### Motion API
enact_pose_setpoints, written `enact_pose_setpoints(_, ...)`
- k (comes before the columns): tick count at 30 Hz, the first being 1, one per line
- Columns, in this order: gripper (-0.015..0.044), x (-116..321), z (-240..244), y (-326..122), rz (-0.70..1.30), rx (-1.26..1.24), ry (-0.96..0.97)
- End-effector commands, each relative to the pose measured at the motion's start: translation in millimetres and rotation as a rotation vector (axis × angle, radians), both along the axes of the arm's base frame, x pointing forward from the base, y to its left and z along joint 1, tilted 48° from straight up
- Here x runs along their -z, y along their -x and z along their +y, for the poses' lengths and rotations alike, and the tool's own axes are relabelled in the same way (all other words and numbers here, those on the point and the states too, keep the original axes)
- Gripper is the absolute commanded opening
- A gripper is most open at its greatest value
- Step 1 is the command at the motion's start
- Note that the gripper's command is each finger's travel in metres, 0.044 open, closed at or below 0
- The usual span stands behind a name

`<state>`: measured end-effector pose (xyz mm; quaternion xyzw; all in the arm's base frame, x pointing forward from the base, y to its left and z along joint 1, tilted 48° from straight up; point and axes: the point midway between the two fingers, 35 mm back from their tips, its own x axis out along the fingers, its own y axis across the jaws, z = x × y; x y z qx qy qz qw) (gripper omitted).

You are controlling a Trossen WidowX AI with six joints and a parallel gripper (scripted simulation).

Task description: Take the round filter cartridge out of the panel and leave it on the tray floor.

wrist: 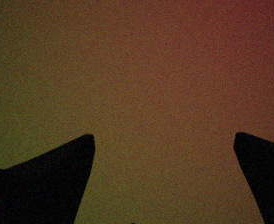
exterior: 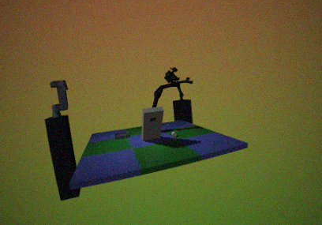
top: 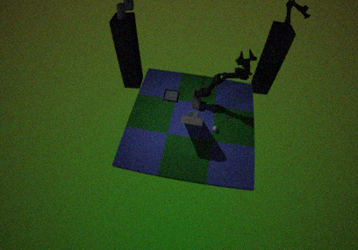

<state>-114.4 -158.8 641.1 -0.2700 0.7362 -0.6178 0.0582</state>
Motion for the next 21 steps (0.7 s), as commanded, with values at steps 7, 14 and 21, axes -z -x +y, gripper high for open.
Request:
enact_pose_setpoints(7,0.0216,-12,55,21,0.017,0.161,0.108)
enact_pose_setpoints(14,0.0102,-22,158,26,0.074,0.443,0.287)
enact_pose_setpoints(21,0.0102,-17,253,-11,0.162,0.721,0.458)
